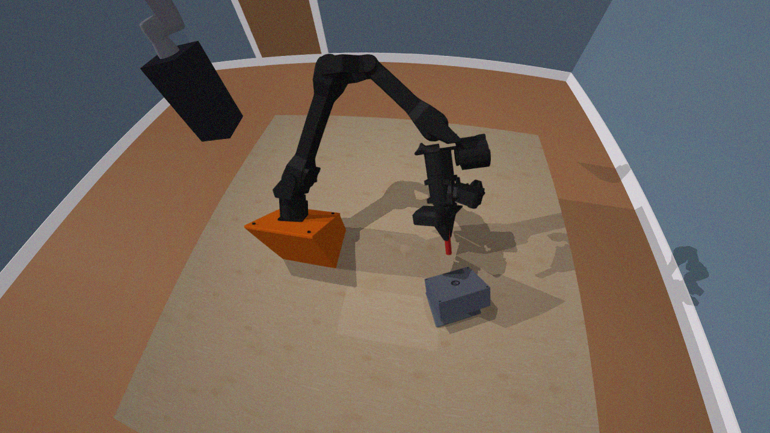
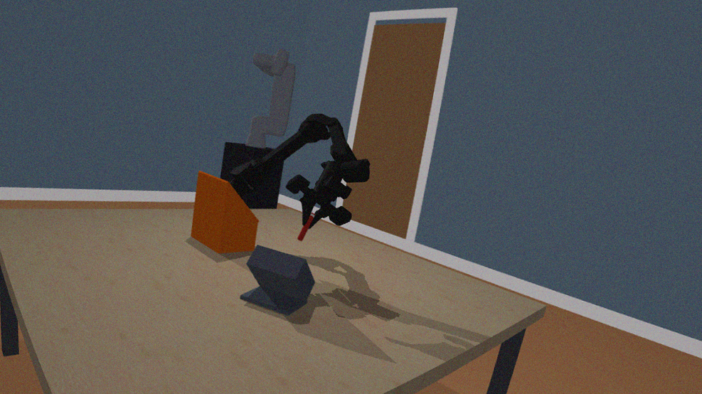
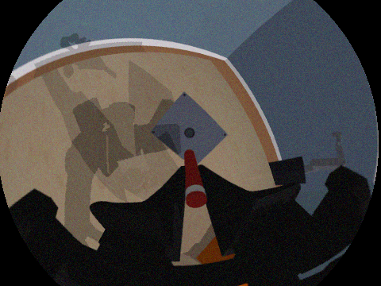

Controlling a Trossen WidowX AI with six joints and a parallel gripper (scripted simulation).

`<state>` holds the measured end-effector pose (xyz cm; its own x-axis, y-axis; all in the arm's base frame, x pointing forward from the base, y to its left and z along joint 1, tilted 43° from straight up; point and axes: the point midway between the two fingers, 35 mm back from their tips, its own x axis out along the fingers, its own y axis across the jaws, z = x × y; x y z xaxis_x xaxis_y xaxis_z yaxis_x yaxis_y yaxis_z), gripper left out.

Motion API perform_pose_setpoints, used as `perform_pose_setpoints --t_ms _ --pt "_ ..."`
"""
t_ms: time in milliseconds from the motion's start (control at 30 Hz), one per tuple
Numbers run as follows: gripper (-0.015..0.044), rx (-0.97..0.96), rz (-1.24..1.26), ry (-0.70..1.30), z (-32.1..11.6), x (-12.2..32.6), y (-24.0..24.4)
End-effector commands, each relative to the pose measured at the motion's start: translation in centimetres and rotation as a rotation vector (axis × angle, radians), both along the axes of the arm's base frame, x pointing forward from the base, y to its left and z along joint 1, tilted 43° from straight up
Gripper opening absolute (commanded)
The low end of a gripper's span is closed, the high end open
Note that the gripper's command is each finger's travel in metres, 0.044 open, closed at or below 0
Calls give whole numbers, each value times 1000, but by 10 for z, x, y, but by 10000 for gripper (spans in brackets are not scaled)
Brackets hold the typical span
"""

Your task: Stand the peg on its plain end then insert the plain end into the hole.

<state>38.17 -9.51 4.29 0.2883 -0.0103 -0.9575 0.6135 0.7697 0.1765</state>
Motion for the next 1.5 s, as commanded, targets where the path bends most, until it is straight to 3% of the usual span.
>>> perform_pose_setpoints --t_ms 0,1467 --pt "0 -11 2 -5 -5 4 -3" --pt "0 -40 -9 -4 -58 24 -10"
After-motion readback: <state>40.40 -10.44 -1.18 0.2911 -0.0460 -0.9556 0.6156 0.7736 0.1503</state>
